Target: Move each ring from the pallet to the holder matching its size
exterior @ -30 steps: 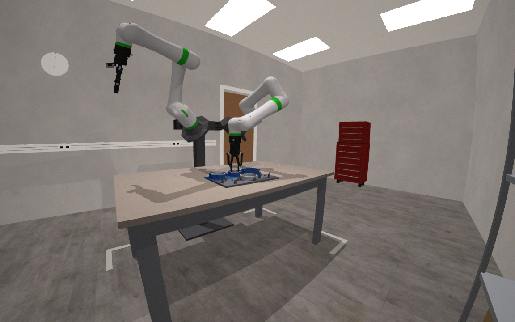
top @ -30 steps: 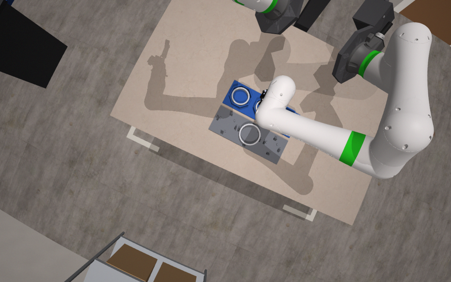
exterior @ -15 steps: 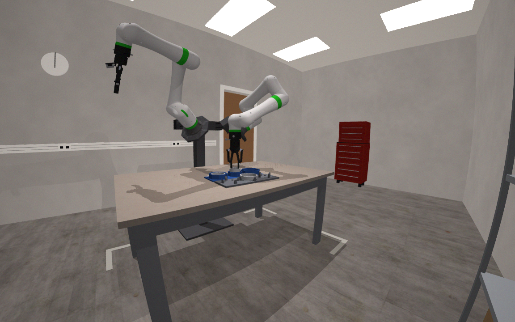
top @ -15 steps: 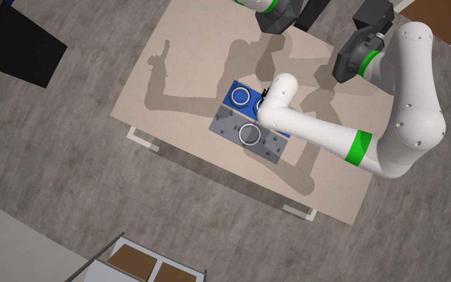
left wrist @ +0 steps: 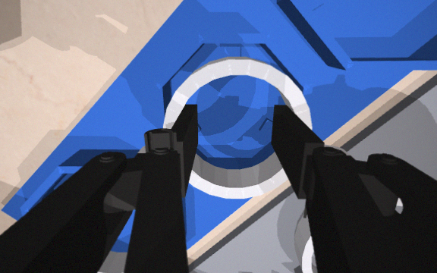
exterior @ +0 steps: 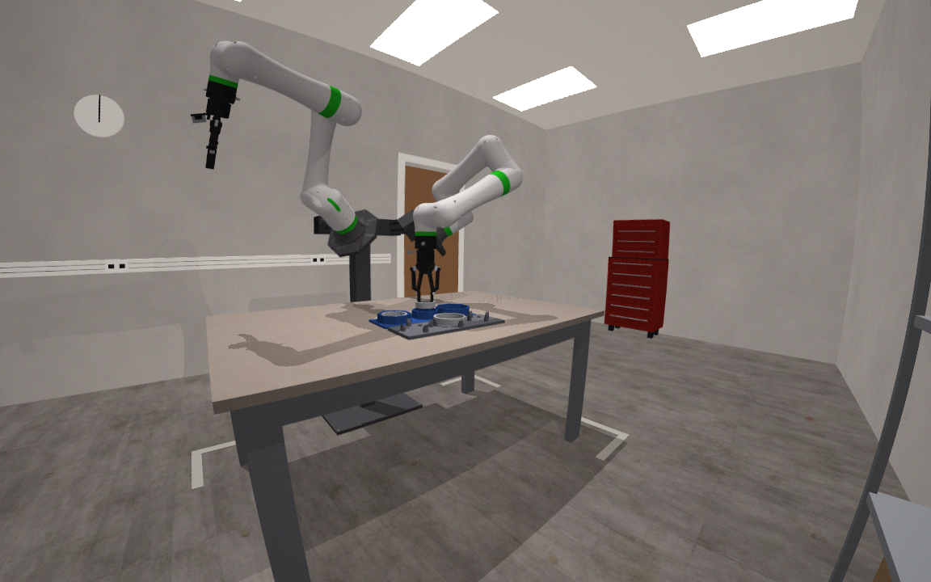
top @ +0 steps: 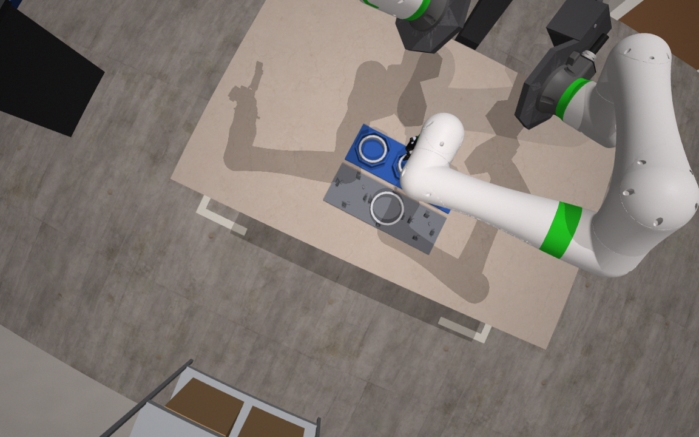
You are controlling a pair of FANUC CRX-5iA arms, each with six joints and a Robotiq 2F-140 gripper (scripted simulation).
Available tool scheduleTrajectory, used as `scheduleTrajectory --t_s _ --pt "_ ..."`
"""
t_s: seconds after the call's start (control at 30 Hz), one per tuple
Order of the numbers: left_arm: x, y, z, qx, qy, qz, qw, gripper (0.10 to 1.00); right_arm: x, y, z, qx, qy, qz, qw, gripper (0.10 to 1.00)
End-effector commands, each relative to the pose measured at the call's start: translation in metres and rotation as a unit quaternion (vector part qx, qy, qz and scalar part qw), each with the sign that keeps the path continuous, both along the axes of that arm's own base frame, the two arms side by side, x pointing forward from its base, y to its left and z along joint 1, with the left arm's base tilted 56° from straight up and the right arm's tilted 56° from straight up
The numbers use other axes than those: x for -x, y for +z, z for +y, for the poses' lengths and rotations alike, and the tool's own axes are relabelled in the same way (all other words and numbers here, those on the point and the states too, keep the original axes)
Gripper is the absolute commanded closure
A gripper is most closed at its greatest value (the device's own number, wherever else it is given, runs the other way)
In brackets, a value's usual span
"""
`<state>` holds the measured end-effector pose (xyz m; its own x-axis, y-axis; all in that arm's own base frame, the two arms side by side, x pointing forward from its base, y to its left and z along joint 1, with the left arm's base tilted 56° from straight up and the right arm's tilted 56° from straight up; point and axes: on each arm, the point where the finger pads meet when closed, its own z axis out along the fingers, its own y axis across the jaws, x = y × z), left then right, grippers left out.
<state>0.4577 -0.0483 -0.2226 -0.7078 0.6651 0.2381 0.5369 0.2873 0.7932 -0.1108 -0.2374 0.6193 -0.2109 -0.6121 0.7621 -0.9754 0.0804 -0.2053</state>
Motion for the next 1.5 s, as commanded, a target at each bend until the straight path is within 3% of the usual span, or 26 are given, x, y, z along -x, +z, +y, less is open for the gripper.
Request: scheduleTrajectory --t_s 0.0,0.27,0.7,0.77,1.03,1.23,1.47 --pt "-0.004 0.005 0.001 0.001 0.000 0.000 1.000 0.690 0.000 0.001 0.000 0.001 0.000 0.000 1.000 0.098" --pt "-0.020 0.027 0.007 0.001 0.000 0.000 1.000 0.690 0.000 0.001 0.000 0.001 0.000 0.000 1.000 0.098" --pt "-0.087 0.113 0.033 0.001 0.000 0.000 1.000 0.690 0.000 0.001 0.000 0.001 0.000 0.000 1.000 0.098" --pt "-0.087 0.113 0.033 0.001 0.000 0.000 1.000 0.690 0.000 0.001 0.000 0.001 0.000 0.000 1.000 0.098" --pt "-0.123 0.159 0.047 0.001 0.000 0.000 1.000 0.690 0.000 0.001 0.000 0.001 0.000 0.000 1.000 0.098" --pt "-0.136 0.176 0.052 0.001 0.000 0.000 1.000 0.690 0.000 0.001 0.000 0.001 0.000 0.000 1.000 0.098" --pt "-0.138 0.179 0.053 0.001 0.000 0.000 1.000 0.690 0.000 0.001 0.000 0.001 0.000 0.000 1.000 0.098"
